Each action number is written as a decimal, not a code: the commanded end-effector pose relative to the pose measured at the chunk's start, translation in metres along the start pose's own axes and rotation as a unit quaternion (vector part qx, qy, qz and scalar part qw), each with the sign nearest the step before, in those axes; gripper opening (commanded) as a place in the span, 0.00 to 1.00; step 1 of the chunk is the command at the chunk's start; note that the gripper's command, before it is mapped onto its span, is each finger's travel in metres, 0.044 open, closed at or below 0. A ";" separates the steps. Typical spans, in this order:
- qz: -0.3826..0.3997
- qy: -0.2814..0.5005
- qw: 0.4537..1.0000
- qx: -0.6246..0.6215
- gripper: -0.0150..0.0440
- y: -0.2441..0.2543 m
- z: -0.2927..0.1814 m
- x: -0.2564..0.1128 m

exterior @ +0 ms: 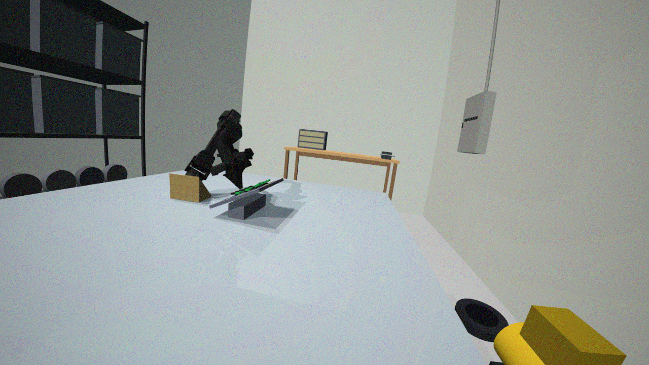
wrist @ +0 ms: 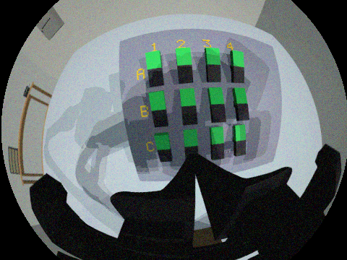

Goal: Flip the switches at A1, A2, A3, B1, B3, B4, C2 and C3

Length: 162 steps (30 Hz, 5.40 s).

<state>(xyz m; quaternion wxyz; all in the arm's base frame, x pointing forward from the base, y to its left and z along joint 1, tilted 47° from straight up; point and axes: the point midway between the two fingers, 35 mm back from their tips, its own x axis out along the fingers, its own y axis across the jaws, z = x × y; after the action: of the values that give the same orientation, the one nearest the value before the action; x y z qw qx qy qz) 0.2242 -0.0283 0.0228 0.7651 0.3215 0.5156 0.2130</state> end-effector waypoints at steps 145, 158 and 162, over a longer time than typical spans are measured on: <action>0.002 -0.002 1.000 0.002 0.25 -0.028 0.000 0.004; 0.002 -0.002 1.000 0.002 0.25 -0.028 0.000 0.006; 0.002 -0.002 1.000 0.002 0.25 -0.028 0.000 0.006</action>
<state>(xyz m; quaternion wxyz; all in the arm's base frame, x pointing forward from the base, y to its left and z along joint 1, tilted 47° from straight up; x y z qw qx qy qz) 0.2258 -0.0446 -0.0010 0.7655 0.3209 0.5156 0.2128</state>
